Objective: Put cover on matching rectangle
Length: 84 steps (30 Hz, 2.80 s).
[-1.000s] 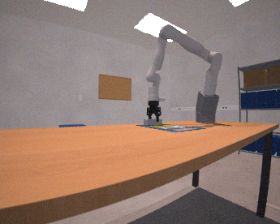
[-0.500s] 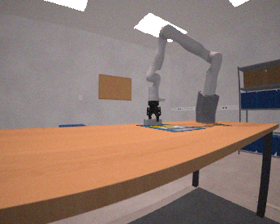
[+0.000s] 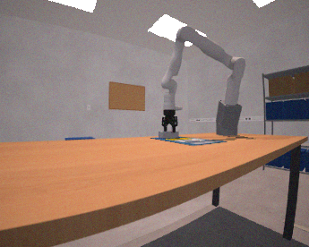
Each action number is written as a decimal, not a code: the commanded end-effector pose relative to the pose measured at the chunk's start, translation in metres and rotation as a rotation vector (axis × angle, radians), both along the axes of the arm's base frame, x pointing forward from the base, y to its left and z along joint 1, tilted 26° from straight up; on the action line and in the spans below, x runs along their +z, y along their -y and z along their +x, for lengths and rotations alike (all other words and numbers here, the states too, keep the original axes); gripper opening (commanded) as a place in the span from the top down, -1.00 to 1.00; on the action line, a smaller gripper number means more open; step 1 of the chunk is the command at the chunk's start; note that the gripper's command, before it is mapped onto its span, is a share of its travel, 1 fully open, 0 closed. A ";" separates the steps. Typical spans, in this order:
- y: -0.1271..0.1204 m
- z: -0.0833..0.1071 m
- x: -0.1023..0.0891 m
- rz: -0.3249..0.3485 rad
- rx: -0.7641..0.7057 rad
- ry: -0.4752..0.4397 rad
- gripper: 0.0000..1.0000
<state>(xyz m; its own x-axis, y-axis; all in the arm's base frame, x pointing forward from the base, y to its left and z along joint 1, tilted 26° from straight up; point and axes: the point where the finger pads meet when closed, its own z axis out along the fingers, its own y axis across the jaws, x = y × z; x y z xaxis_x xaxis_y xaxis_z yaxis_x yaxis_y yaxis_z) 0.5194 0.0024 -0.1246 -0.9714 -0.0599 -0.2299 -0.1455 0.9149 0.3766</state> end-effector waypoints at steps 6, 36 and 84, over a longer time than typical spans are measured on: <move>0.011 -0.006 0.025 0.002 -0.002 -0.003 -1.00; 0.038 -0.016 0.084 0.001 -0.002 0.000 -1.00; 0.038 -0.016 0.084 0.001 -0.002 0.000 -1.00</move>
<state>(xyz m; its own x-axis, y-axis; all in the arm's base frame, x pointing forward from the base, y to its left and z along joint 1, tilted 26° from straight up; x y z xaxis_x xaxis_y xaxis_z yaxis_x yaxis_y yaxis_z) 0.5054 -0.0360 -0.0427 -0.9697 -0.0630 -0.2362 -0.1503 0.9158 0.3725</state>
